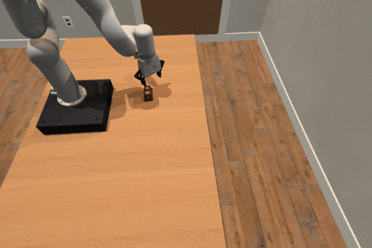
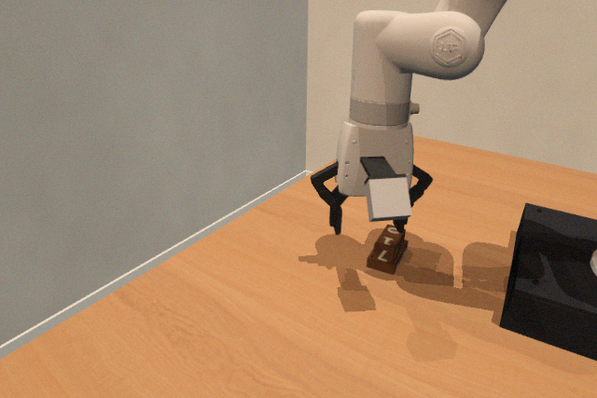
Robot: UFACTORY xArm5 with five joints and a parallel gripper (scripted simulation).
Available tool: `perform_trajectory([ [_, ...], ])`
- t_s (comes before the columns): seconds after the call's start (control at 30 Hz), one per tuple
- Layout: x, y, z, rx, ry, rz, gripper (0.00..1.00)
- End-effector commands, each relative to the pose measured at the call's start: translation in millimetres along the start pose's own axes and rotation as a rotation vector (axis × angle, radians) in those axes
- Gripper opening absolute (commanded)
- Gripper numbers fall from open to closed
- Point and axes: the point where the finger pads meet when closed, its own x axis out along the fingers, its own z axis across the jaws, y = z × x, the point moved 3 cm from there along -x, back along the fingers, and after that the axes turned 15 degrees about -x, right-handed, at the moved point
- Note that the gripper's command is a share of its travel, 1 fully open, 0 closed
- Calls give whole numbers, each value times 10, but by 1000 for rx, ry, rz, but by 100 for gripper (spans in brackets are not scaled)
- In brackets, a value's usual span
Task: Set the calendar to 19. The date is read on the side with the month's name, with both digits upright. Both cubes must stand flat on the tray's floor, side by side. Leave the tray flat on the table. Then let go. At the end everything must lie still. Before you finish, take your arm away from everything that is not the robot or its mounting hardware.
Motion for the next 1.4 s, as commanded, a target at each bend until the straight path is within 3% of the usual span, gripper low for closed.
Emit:
perform_trajectory([
  [0.0, -3, 0, 63, 87, -2, -2, 100],
  [0.17, 15, 45, 255, 119, -2, -1, 100],
  [1.37, 15, 45, 255, 119, -2, -1, 100],
])
